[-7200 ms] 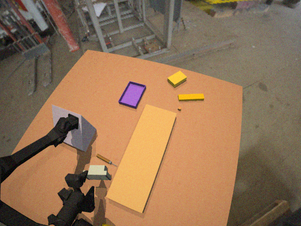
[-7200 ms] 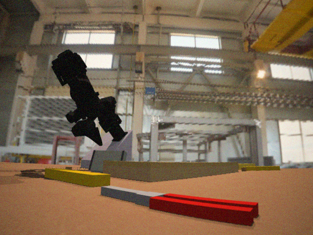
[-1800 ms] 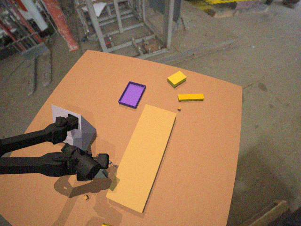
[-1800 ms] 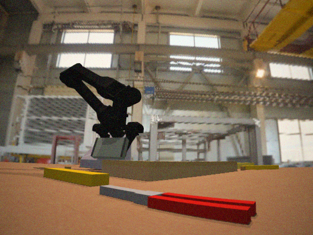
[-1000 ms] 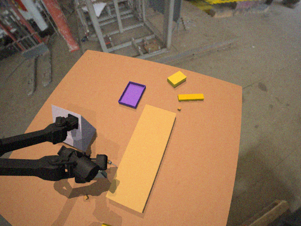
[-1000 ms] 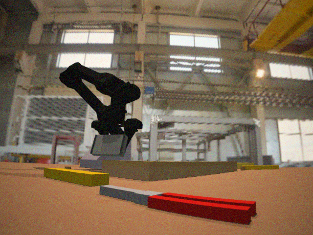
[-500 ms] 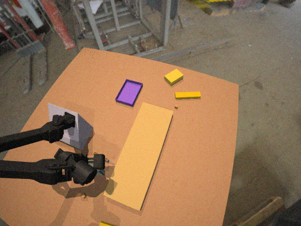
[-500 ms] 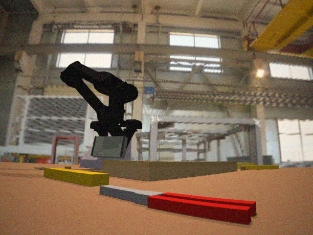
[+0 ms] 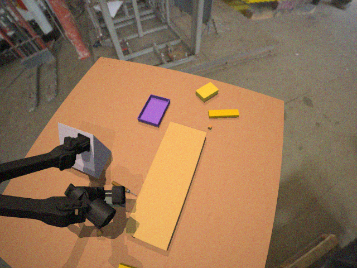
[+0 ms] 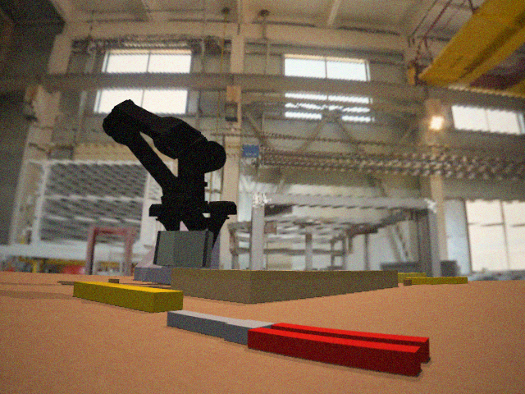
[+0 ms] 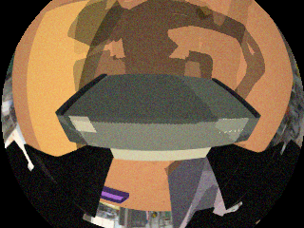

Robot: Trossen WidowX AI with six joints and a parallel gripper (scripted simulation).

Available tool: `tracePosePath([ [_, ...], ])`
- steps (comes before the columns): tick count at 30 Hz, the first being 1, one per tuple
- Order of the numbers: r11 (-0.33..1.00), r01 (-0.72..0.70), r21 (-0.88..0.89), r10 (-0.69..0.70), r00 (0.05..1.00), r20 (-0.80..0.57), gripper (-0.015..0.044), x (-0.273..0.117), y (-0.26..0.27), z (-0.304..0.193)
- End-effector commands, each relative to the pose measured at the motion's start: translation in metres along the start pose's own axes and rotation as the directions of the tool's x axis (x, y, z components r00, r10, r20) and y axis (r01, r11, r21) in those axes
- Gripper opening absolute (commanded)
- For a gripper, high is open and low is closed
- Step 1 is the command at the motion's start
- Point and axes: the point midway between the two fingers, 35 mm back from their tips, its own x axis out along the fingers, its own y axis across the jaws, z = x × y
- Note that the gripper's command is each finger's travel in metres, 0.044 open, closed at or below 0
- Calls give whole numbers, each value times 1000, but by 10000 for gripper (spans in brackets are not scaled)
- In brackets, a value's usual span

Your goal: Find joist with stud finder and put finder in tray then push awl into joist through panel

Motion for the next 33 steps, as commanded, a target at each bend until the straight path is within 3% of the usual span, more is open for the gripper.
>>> tracePosePath([
  [1,1000,-3,-3,3,999,-40,0,0,1,1],
  [33,1000,-2,-6,0,970,-242,0,1,0,7],
])
